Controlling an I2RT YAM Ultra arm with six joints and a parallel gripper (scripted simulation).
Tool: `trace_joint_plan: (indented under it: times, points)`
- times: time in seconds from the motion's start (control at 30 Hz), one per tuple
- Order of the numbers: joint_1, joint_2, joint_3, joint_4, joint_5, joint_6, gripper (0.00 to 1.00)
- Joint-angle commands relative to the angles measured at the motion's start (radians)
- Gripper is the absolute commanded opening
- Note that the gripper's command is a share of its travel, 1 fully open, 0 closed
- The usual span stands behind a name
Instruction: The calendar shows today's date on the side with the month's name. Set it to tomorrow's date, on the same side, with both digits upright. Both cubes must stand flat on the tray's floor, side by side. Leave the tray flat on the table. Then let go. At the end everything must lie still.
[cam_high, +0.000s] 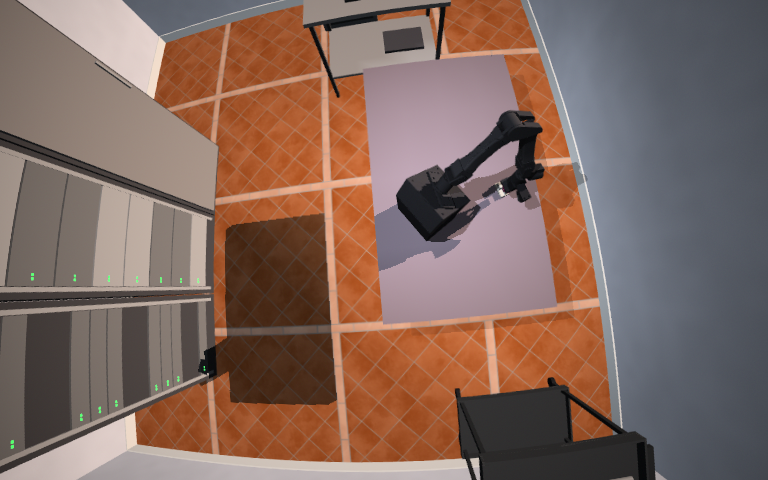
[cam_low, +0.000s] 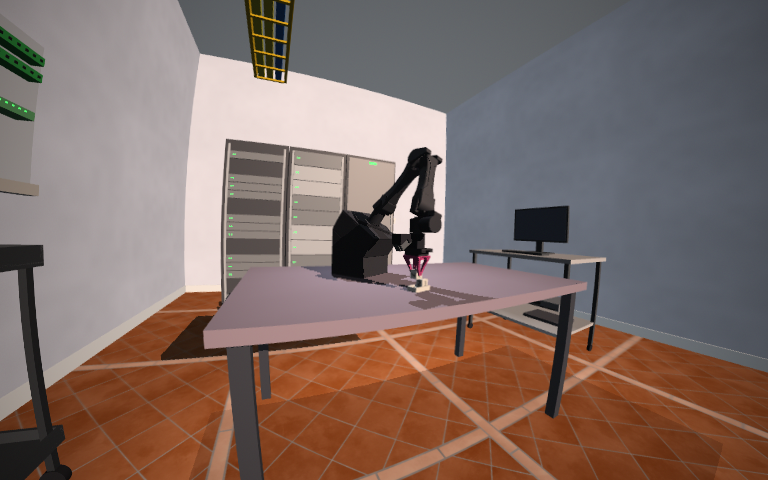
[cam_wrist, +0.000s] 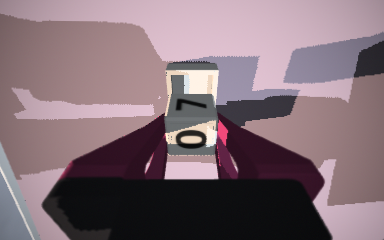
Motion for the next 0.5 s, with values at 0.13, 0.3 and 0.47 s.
trace_joint_plan:
  times: [0.13, 0.3, 0.47]
  points:
    - [0.003, 0.017, -0.009, -0.004, 0.014, 0.005, 0.27]
    - [0.004, 0.018, -0.009, -0.002, 0.014, 0.005, 0.27]
    - [0.006, 0.021, -0.006, 0.012, 0.014, 0.007, 0.27]
